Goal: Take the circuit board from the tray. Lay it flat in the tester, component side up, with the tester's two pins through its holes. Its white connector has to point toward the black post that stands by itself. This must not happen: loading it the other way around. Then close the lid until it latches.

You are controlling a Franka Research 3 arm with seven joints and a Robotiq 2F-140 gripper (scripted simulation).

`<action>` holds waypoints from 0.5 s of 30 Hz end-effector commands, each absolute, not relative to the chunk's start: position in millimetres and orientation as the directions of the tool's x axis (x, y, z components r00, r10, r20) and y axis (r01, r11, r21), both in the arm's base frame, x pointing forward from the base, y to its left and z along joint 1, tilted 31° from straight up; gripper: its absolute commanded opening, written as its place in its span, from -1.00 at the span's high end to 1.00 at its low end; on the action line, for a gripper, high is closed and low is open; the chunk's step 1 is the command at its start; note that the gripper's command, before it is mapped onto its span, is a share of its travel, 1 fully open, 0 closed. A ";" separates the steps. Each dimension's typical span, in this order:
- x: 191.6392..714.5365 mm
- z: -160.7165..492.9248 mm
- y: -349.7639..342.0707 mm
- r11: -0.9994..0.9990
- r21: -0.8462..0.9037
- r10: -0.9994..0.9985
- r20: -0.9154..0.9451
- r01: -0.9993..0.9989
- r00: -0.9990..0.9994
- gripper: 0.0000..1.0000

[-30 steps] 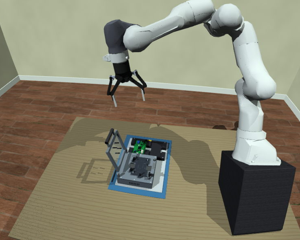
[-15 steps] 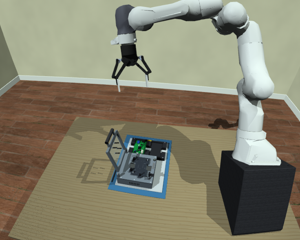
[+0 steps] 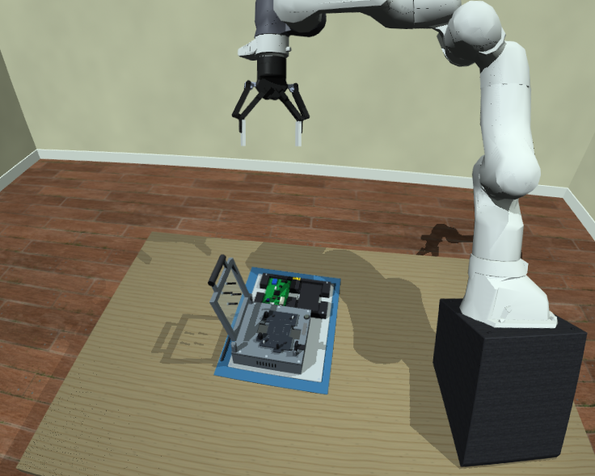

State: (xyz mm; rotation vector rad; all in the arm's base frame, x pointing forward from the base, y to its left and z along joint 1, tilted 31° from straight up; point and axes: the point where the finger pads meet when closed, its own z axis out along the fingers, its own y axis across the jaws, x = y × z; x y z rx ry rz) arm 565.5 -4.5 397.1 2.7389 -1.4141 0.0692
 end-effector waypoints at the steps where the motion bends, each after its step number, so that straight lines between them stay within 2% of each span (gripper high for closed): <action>1: 554.8 404.3 -1.1 -0.764 0.020 -0.645 0.013 -0.645 0.764 -1.00; 7: 554.8 404.3 -1.1 -0.764 0.020 -0.645 0.013 -0.645 0.764 -1.00; 8: 555.2 388.8 -3.0 -0.846 0.059 -0.529 0.030 -0.529 0.848 -1.00; 14: 555.2 388.8 -3.0 -0.854 0.061 -0.516 0.029 -0.516 0.856 -1.00; 15: 555.4 373.4 -4.5 -0.913 0.103 -0.394 0.034 -0.395 0.919 -1.00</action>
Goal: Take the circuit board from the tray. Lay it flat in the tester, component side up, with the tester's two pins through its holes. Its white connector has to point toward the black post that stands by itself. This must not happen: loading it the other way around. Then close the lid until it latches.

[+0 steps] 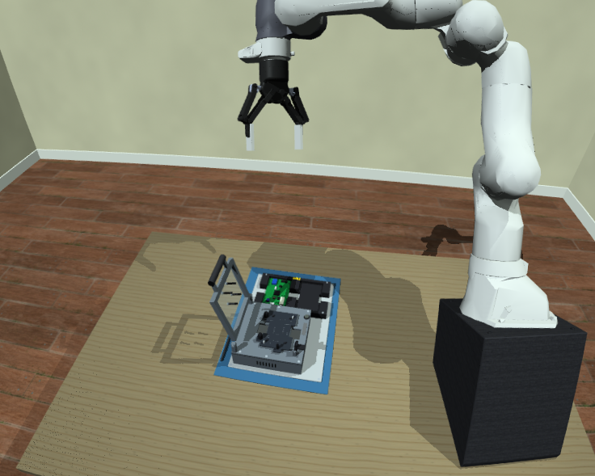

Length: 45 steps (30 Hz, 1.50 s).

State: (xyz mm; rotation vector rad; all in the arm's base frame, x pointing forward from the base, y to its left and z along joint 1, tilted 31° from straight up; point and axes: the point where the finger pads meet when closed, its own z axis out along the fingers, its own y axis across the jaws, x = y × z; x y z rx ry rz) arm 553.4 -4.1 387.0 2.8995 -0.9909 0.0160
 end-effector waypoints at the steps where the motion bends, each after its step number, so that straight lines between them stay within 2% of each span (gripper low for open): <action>1: 555.4 373.4 -4.5 -0.922 0.107 -0.370 0.033 -0.371 0.928 -1.00; 7: 555.4 373.4 -4.5 -0.923 0.107 -0.367 0.033 -0.368 0.930 -1.00; 8: 555.3 358.3 -5.6 -0.962 0.151 -0.226 0.026 -0.227 0.974 -1.00; 14: 555.3 358.3 -5.6 -0.966 0.155 -0.204 0.025 -0.205 0.979 -1.00; 15: 555.1 343.7 -6.1 -0.978 0.195 -0.067 0.006 -0.067 0.998 -1.00; 21: 555.1 343.7 -6.1 -0.979 0.200 -0.033 0.002 -0.033 0.999 -1.00; 22: 554.6 329.7 -6.1 -0.967 0.235 0.098 -0.027 0.102 0.995 -1.00; 29: 554.6 329.7 -6.1 -0.961 0.239 0.138 -0.032 0.142 0.990 -1.00; 30: 554.0 316.4 -5.5 -0.922 0.268 0.271 -0.071 0.280 0.960 -1.00; 36: 554.0 316.4 -5.5 -0.911 0.270 0.301 -0.077 0.311 0.951 -1.00; 37: 553.3 303.8 -4.3 -0.851 0.289 0.421 -0.122 0.438 0.899 -1.00; 43: 553.3 303.8 -4.3 -0.836 0.290 0.449 -0.130 0.467 0.884 -1.00; 44: 552.3 292.1 -2.5 -0.756 0.299 0.556 -0.179 0.583 0.812 -1.00; 45: 552.3 292.1 -2.5 -0.739 0.298 0.576 -0.185 0.604 0.796 -1.00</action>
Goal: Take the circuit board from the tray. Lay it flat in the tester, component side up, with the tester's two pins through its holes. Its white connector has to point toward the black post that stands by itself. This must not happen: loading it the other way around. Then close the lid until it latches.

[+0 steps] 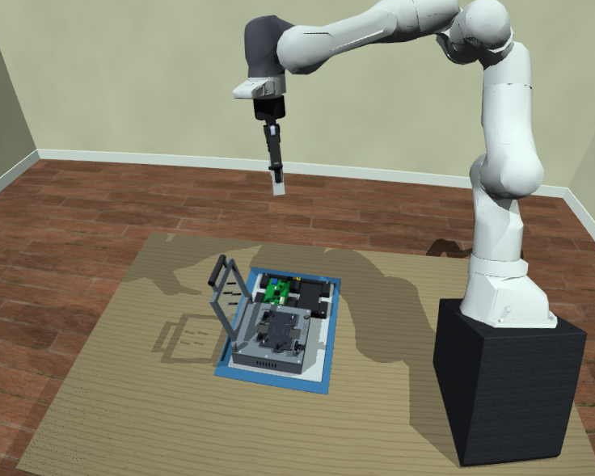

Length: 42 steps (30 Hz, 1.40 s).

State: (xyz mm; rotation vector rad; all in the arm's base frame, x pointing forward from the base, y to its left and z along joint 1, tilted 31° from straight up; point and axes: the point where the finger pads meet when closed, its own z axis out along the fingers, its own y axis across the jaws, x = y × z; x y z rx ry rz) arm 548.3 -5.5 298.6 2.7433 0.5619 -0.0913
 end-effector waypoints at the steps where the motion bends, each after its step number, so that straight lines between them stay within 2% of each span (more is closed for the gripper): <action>1: 552.3 292.1 -2.5 -0.738 0.298 0.577 -0.185 0.605 0.795 -1.00; 5: 552.3 292.1 -2.5 -0.738 0.298 0.577 -0.185 0.605 0.795 -1.00; 6: 551.3 281.2 -0.3 -0.639 0.296 0.671 -0.237 0.710 0.703 -1.00; 7: 551.3 281.2 -0.3 -0.627 0.294 0.681 -0.241 0.721 0.691 -1.00; 13: 551.3 281.2 -0.3 -0.627 0.294 0.681 -0.241 0.721 0.691 -1.00; 14: 550.1 271.2 2.2 -0.509 0.281 0.761 -0.294 0.814 0.578 -1.00; 18: 550.1 271.2 2.2 -0.509 0.281 0.761 -0.294 0.814 0.578 -1.00; 19: 548.8 262.1 4.9 -0.395 0.261 0.816 -0.341 0.881 0.467 -1.00; 24: 548.8 262.1 4.9 -0.390 0.260 0.818 -0.342 0.883 0.462 -1.00; 25: 547.4 253.9 7.7 -0.277 0.233 0.855 -0.383 0.932 0.350 -1.00; 30: 547.4 253.9 7.7 -0.277 0.233 0.855 -0.383 0.932 0.350 -1.00; 31: 546.1 246.8 10.4 -0.174 0.205 0.874 -0.418 0.963 0.247 -1.00; 34: 546.1 246.8 10.4 -0.174 0.205 0.874 -0.418 0.963 0.247 -1.00; 35: 544.8 240.7 12.9 -0.084 0.177 0.882 -0.445 0.981 0.156 -1.00; 42: 543.6 235.6 15.1 -0.009 0.151 0.882 -0.465 0.989 0.079 -1.00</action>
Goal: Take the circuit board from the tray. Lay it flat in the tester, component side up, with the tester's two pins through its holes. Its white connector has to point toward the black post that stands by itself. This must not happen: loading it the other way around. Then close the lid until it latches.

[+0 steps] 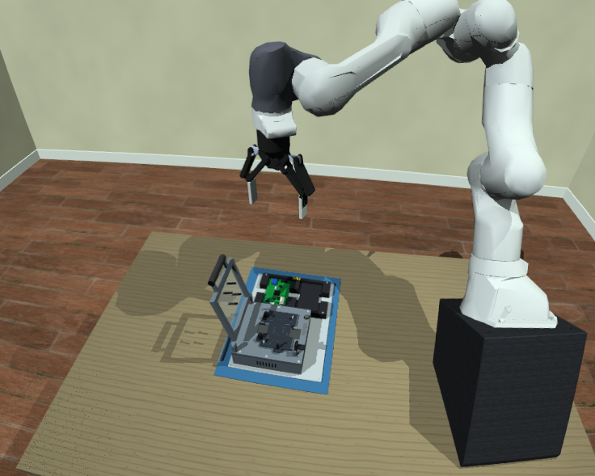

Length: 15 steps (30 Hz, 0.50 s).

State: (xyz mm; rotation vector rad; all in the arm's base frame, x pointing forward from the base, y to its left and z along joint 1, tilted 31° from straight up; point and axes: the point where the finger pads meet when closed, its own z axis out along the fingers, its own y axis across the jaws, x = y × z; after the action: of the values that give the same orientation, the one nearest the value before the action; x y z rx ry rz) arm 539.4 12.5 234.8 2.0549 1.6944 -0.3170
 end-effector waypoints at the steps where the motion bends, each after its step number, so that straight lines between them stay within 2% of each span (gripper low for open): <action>1: 542.6 231.5 17.0 0.051 0.128 0.877 -0.480 0.990 0.017 -1.00; 5: 542.6 231.5 17.0 0.051 0.128 0.877 -0.480 0.990 0.017 -1.00; 9: 540.5 224.0 20.7 0.162 0.083 0.858 -0.505 0.983 -0.098 -1.00; 15: 540.4 223.7 20.9 0.167 0.081 0.857 -0.506 0.983 -0.104 -1.00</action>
State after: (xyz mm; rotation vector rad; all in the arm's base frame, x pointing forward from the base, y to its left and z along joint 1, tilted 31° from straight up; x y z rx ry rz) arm 537.7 19.0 222.2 1.8149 1.9323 -0.3766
